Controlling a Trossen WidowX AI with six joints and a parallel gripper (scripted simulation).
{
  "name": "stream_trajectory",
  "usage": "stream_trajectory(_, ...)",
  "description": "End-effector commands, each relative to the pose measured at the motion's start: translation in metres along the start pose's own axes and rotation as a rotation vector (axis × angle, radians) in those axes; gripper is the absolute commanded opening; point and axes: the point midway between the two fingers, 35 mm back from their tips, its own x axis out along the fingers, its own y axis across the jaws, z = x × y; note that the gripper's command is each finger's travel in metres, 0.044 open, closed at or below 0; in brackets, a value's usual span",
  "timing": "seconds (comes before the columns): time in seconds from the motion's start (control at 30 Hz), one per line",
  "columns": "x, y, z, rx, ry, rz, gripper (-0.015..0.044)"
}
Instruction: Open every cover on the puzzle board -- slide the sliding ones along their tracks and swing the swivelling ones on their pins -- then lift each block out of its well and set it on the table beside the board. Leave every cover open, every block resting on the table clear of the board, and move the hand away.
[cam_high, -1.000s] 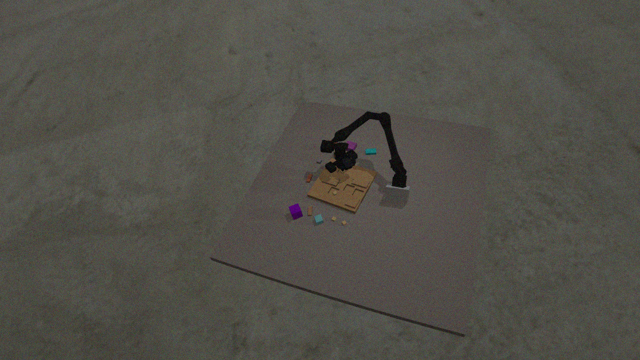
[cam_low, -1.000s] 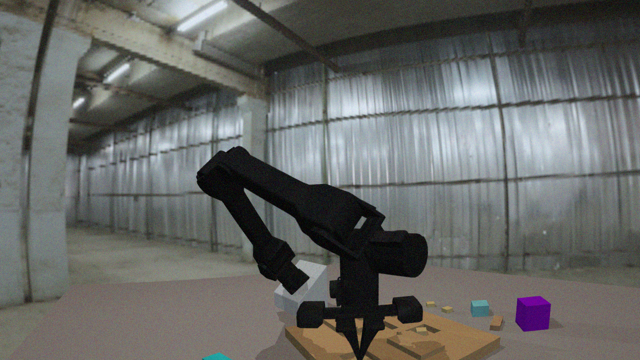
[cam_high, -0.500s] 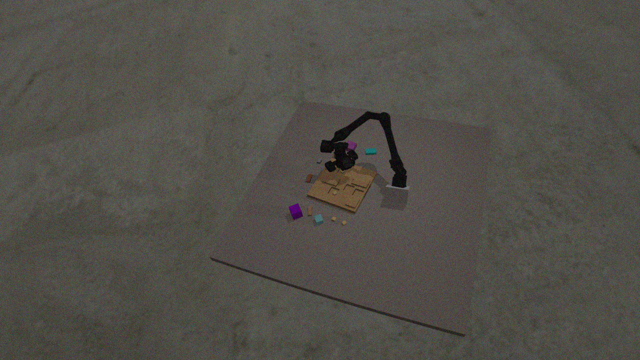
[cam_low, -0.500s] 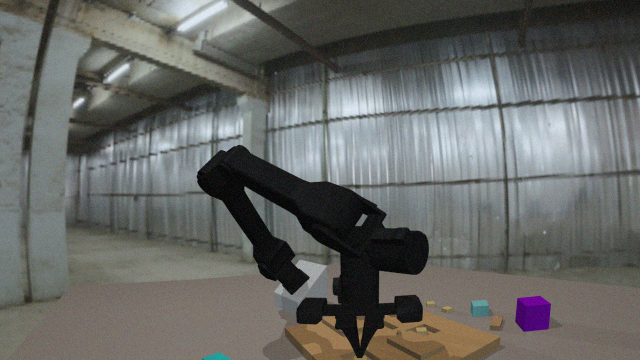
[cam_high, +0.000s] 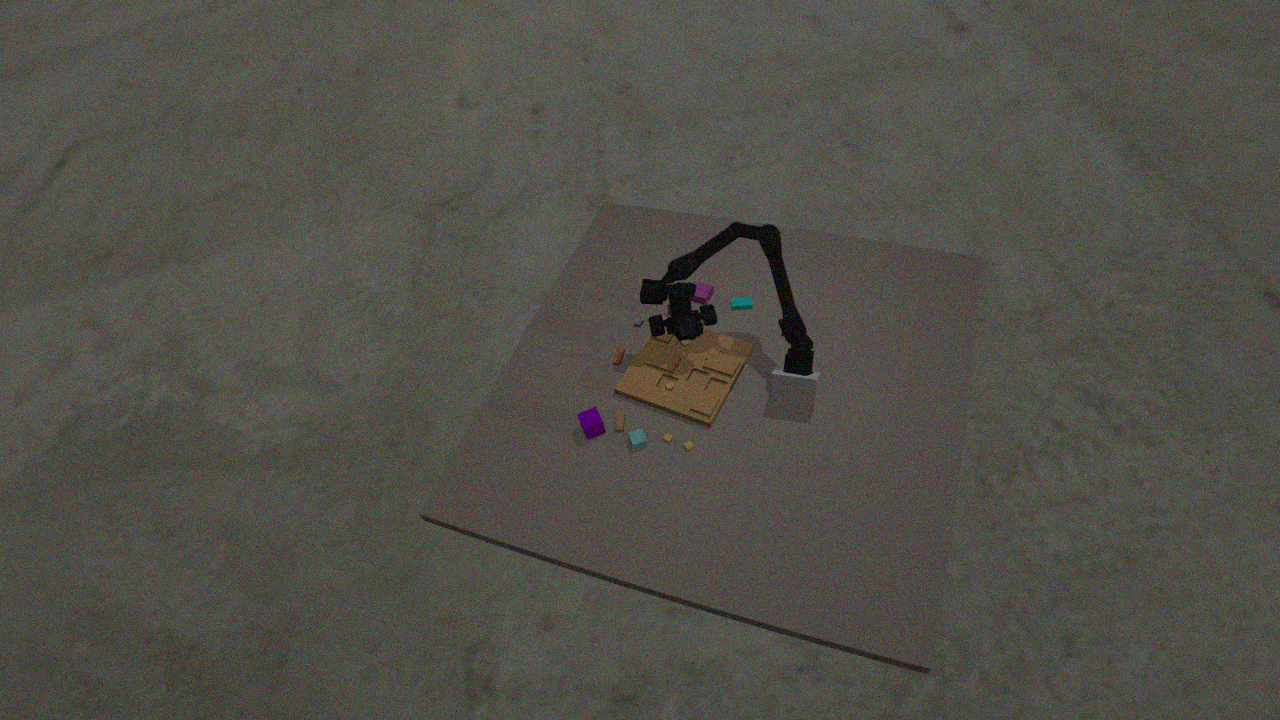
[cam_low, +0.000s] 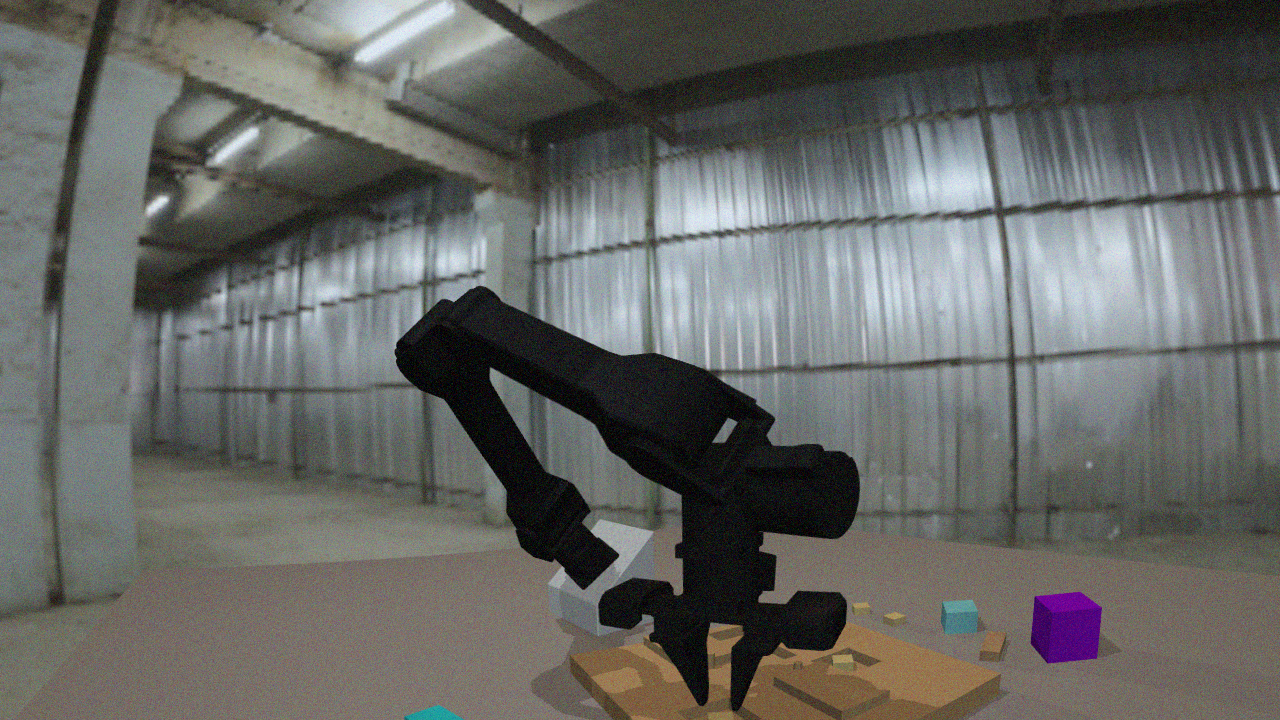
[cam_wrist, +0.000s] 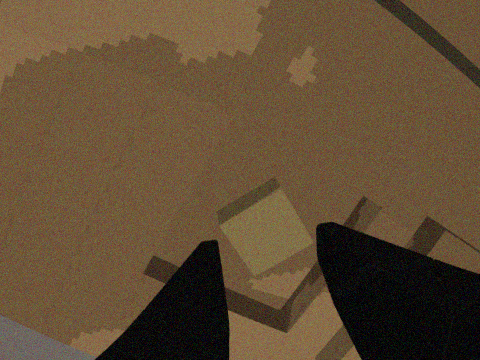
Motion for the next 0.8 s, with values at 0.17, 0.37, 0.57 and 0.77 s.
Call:
stream_trajectory(0.17, -0.012, -0.002, -0.001, 0.256, -0.001, -0.005, 0.0144)
stream_trajectory(0.37, -0.020, -0.002, -0.001, 0.415, -0.001, -0.004, 0.0144)
stream_trajectory(0.57, -0.027, -0.003, -0.001, 0.574, -0.002, -0.004, 0.0144)
stream_trajectory(0.77, -0.034, -0.002, -0.001, 0.733, -0.002, -0.004, 0.0144)
